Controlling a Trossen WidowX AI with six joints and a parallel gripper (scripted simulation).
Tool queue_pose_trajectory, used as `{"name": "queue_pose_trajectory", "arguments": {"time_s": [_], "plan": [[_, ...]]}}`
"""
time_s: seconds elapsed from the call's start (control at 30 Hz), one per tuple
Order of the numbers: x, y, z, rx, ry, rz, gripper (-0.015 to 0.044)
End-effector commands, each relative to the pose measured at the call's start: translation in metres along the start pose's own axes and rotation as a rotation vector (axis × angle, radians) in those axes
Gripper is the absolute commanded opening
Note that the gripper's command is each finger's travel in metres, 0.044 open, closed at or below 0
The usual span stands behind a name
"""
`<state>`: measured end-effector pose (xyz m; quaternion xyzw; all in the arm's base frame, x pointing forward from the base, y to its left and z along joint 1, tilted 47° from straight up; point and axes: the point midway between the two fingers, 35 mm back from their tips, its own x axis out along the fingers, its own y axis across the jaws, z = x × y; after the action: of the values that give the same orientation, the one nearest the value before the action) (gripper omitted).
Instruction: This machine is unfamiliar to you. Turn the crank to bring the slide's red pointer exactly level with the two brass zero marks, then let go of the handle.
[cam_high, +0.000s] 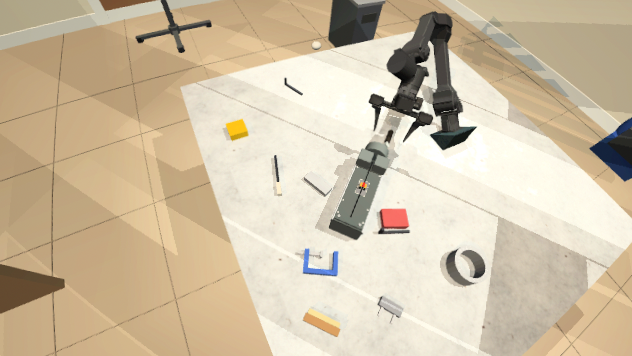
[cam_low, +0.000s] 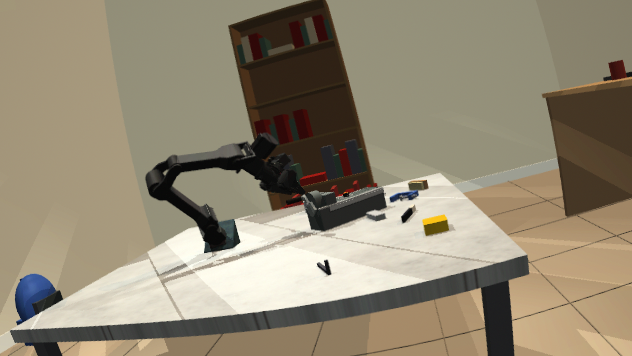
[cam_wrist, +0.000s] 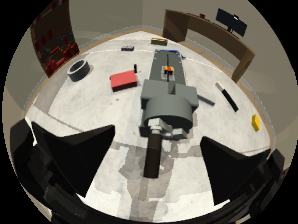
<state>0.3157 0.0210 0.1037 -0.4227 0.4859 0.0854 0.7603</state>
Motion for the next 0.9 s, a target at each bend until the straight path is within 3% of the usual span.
{"name": "queue_pose_trajectory", "arguments": {"time_s": [0.0,0.77,0.87], "plan": [[0.006,0.002,-0.006,-0.007,0.002,0.006,0.044],[0.029,0.003,-0.032,-0.008,0.001,0.003,0.044],[0.029,0.003,-0.032,-0.008,0.001,0.003,0.0361]]}}
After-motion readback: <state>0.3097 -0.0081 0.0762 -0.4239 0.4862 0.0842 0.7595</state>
